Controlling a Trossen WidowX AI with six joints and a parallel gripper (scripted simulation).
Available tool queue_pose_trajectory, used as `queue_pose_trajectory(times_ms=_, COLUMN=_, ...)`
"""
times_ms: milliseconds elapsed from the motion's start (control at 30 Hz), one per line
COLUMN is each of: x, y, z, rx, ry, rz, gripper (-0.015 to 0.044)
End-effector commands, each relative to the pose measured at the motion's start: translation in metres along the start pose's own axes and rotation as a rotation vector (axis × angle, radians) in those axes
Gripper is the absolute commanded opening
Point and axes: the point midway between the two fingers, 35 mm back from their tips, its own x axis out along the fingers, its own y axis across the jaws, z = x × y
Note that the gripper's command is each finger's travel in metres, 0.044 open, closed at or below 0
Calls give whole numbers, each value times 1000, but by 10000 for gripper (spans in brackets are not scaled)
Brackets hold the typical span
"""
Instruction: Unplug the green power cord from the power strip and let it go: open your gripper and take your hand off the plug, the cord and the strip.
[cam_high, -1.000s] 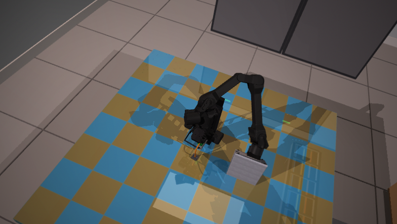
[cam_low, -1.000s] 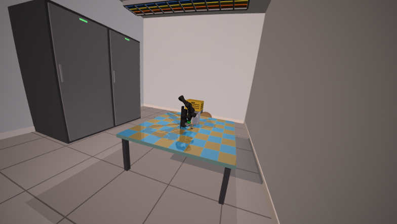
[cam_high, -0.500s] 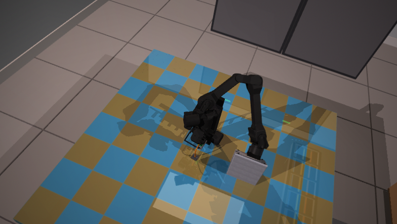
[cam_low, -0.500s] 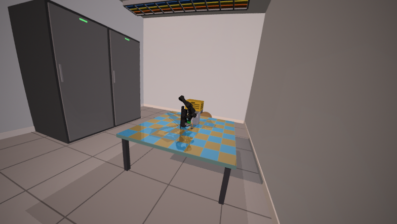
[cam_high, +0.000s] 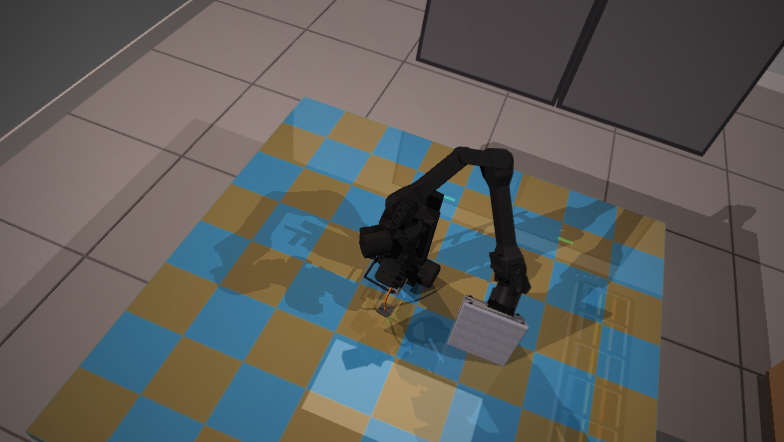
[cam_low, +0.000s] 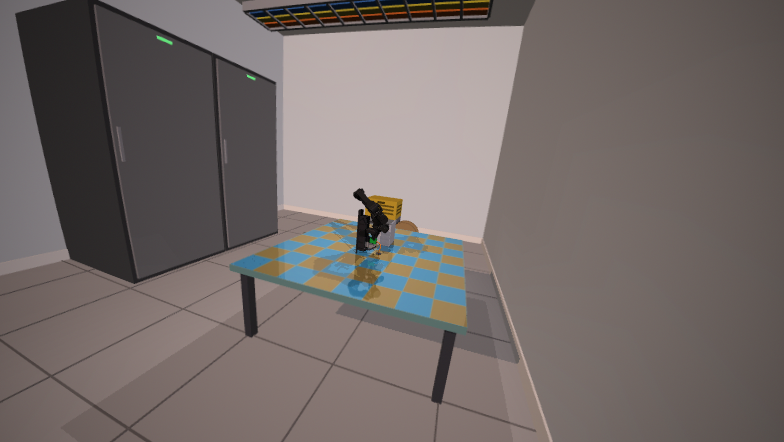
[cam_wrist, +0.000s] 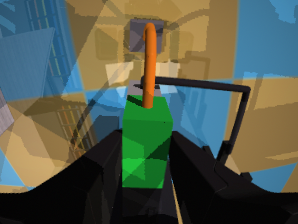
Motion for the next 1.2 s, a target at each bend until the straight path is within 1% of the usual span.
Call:
queue_pose_trajectory(times_ms=0, x=-11, y=-4, z=37, rx=23, ry=-96, rz=-8, gripper=0)
queue_pose_trajectory(times_ms=233, x=-15, y=-4, z=48, rx=22, ry=-95, rz=-7, gripper=0)
queue_pose_trajectory(times_ms=267, x=-9, y=-2, z=39, rx=25, ry=-91, rz=3, gripper=26)
queue_pose_trajectory(times_ms=433, x=-9, y=-2, z=39, rx=25, ry=-91, rz=3, gripper=157)
queue_pose_trajectory(times_ms=733, x=-9, y=-2, z=39, rx=25, ry=-91, rz=3, gripper=160)
queue_pose_trajectory(times_ms=833, x=-18, y=-3, z=39, rx=19, ry=-91, rz=-7, gripper=160)
queue_pose_trajectory(times_ms=1167, x=-17, y=-3, z=32, rx=19, ry=-91, rz=-7, gripper=160)
